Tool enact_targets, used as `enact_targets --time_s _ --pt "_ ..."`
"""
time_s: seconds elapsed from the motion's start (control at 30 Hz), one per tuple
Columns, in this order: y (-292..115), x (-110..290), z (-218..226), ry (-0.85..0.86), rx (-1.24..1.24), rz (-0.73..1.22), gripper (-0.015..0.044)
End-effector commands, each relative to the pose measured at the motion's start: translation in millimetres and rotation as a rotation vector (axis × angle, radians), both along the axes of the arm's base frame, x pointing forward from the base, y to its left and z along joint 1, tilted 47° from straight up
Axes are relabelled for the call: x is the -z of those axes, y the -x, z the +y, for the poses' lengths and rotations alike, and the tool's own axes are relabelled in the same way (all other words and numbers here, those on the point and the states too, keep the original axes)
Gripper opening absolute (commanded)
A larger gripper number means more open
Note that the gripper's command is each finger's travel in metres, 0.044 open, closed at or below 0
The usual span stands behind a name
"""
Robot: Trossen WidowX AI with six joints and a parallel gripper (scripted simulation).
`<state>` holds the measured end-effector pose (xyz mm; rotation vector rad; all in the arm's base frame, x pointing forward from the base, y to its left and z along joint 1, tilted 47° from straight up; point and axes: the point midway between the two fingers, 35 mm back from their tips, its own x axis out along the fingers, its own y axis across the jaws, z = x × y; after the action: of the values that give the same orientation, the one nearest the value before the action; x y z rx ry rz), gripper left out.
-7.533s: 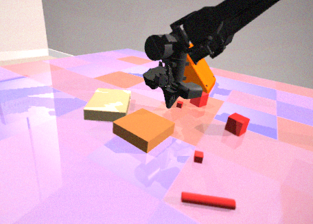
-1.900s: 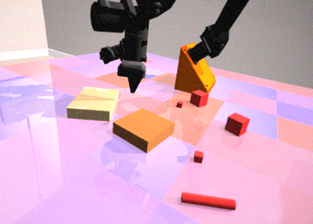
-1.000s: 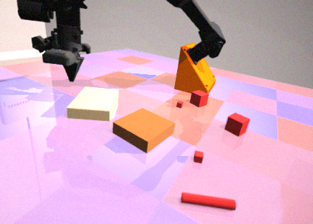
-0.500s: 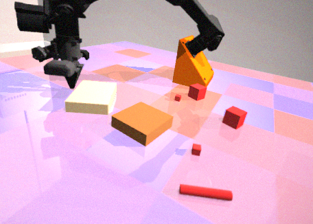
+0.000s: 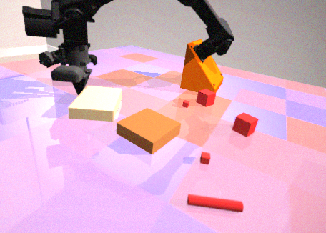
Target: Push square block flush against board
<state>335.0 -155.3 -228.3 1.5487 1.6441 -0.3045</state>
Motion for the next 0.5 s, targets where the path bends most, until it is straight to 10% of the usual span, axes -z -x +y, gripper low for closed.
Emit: enact_targets --time_s 0.0,0.47 --pt "1.2 -1.5 3.9 -0.006 0.003 0.003 0.0" --pt "4.7 -8.3 11.2 -0.007 0.003 0.004 0.0"
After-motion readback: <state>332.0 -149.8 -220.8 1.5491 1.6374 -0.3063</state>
